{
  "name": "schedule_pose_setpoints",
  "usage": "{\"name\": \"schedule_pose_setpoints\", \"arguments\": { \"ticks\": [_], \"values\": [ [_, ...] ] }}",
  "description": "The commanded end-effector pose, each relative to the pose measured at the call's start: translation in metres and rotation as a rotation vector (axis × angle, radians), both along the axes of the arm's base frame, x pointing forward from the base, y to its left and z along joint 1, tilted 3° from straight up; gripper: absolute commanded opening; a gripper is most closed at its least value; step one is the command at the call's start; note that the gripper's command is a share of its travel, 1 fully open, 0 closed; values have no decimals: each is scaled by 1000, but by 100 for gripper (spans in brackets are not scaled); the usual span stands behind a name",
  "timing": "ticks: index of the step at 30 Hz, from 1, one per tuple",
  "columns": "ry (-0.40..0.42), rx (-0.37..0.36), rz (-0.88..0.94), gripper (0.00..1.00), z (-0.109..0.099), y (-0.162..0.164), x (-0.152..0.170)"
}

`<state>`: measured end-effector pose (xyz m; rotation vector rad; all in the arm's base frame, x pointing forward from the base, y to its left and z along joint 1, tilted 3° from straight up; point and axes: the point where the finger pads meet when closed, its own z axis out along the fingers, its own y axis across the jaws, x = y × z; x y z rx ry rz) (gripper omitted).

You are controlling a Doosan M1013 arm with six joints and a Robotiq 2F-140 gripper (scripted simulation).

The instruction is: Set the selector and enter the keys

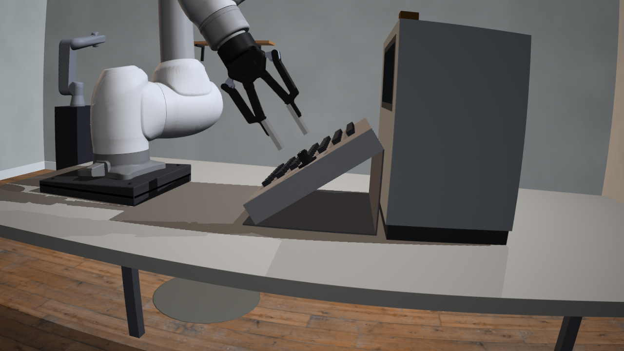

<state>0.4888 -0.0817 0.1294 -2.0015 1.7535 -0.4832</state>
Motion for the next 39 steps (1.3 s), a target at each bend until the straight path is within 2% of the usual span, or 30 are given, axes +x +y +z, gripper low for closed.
{"name": "schedule_pose_setpoints", "arguments": {
  "ticks": [1,11,12,39],
  "values": [
    [0,0,0,33,5,-1,-3],
    [0,0,0,33,9,-1,-6],
    [0,0,0,0,9,-1,-6],
    [0,0,0,0,9,-1,-6]
  ]
}}
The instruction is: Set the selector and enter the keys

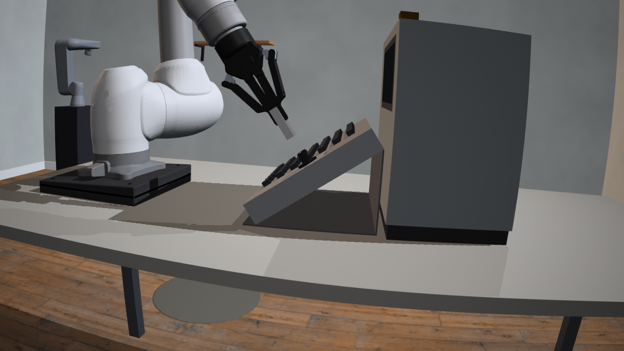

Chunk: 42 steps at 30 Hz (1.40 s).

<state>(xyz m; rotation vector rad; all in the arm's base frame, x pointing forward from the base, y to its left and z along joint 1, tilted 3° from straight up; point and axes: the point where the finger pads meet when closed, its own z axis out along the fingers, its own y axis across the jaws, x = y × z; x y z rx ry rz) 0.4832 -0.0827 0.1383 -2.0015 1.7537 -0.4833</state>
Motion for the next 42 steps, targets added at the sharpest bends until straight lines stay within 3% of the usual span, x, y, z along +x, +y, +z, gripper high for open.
{"name": "schedule_pose_setpoints", "arguments": {
  "ticks": [1,9,18,42],
  "values": [
    [0,0,0,0,0,0,0],
    [0,-2,3,0,-1,8,-1],
    [-5,-30,48,0,-18,118,-16],
    [-6,-31,51,0,-35,127,-7]
  ]
}}
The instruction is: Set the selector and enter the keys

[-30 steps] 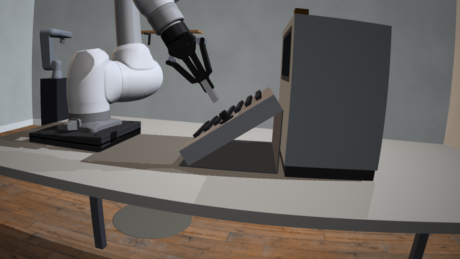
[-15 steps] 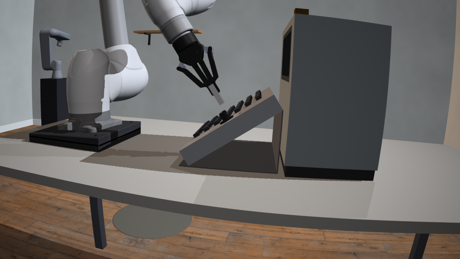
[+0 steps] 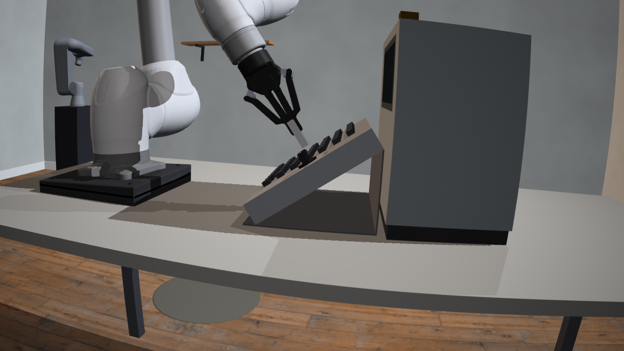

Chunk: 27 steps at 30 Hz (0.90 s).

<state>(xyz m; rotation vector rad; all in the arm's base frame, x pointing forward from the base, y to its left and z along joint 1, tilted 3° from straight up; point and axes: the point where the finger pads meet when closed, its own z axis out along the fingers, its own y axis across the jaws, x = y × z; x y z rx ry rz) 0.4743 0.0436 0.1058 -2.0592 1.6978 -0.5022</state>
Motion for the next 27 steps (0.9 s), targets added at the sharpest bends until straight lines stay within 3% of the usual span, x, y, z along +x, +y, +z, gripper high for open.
{"name": "schedule_pose_setpoints", "arguments": {
  "ticks": [1,27],
  "values": [
    [0,0,0,0,-4,0,2],
    [0,0,0,0,-6,1,4]
  ]
}}
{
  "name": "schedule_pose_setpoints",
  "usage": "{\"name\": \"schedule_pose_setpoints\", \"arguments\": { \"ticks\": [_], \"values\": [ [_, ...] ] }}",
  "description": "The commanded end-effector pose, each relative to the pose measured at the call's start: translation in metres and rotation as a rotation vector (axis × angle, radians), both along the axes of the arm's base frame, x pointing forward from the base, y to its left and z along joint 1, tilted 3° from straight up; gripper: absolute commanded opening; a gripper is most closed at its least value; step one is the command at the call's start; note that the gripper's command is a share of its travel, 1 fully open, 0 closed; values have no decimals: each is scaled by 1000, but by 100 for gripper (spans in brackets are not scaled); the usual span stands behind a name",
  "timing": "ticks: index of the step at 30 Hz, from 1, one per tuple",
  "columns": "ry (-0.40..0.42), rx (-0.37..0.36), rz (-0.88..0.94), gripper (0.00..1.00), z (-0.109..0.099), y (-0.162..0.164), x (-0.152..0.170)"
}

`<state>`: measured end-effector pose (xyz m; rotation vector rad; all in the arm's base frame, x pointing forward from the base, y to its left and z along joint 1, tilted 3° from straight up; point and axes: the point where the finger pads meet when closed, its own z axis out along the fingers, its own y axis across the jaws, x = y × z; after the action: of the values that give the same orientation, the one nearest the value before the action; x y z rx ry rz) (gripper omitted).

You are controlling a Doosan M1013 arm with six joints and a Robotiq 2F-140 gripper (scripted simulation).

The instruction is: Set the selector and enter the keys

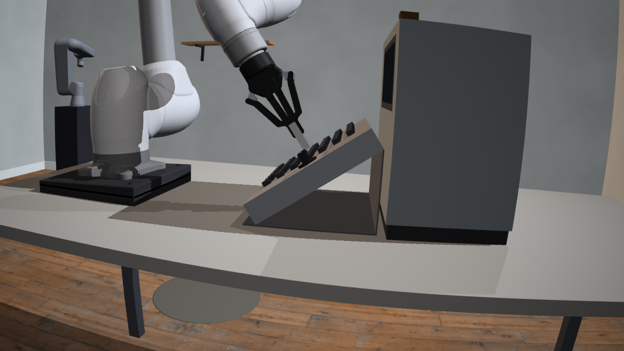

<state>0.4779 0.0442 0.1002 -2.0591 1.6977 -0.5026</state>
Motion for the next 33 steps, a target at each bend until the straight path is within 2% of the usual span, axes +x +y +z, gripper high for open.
{"name": "schedule_pose_setpoints", "arguments": {
  "ticks": [1,33],
  "values": [
    [0,0,0,0,0,0,0],
    [0,0,0,0,-11,1,7]
  ]
}}
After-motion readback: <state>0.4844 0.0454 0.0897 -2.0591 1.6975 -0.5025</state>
